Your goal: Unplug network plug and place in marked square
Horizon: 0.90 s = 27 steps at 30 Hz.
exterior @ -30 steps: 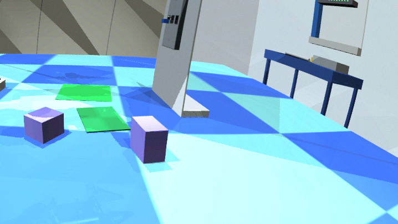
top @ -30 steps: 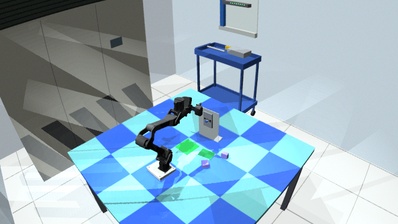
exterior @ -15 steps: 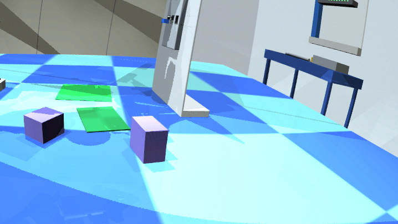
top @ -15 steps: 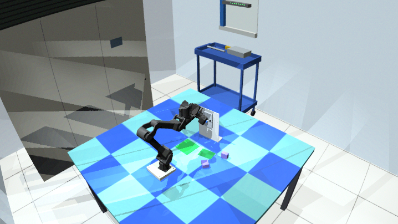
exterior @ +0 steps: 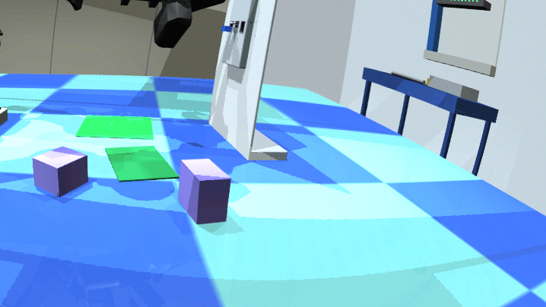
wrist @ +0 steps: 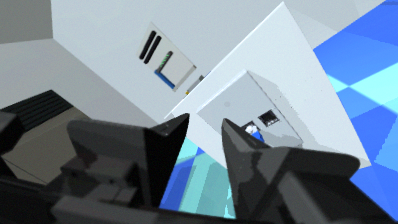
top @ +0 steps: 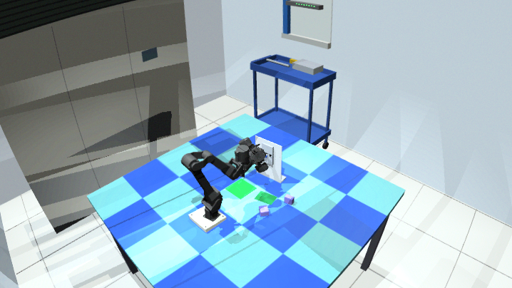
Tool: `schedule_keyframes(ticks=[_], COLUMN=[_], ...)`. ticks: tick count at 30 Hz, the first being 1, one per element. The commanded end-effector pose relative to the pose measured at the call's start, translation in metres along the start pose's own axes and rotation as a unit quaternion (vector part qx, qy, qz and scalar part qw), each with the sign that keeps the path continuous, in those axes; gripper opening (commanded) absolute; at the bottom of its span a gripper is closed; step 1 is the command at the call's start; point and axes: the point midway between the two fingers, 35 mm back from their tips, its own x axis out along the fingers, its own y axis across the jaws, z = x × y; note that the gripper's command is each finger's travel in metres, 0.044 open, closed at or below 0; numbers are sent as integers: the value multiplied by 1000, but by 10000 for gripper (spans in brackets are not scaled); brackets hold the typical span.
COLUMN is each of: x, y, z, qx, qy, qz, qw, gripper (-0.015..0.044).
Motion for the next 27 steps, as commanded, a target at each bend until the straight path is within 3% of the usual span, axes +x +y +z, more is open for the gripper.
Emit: schedule_keyframes(ticks=[1,16,27], x=[-8,-42,-42], y=[-17,-53,-54], z=[-8,-25,-25], qx=[73,308,318], qy=[9,31,32], qz=[4,17,17], qw=[997,951,947], gripper=[156,156,156])
